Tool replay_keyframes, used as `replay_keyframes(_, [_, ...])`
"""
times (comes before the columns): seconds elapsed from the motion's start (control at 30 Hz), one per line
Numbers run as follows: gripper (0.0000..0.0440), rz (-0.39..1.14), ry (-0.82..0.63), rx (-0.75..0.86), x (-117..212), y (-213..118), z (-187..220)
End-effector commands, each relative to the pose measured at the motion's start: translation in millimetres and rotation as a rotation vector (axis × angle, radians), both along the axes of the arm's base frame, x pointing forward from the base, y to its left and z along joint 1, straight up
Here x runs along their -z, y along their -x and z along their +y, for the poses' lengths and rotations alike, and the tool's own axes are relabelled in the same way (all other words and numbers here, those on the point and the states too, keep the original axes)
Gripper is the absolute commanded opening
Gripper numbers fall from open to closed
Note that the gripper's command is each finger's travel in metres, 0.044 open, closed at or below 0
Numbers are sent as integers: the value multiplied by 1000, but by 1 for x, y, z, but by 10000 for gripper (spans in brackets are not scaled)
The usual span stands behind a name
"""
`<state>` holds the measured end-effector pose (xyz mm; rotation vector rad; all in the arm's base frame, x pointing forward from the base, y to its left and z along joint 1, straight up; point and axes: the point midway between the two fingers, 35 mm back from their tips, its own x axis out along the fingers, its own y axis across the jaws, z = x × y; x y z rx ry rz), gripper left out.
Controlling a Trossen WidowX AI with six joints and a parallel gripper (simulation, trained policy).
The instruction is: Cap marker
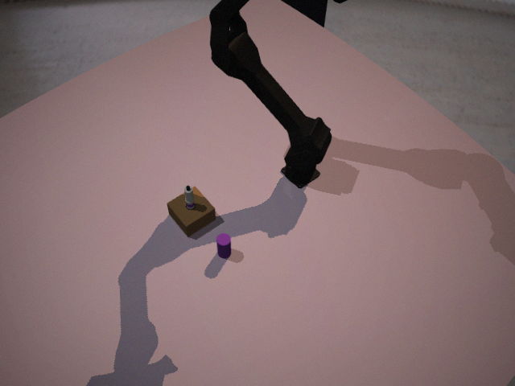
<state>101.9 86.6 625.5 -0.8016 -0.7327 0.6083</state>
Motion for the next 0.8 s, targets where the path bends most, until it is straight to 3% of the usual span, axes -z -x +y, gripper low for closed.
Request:
replay_keyframes(0.0, [301, -2, 23, -16, 7, 4, 7])
replay_keyframes(0.77, [303, 23, 146, -74, 47, 21, 39])
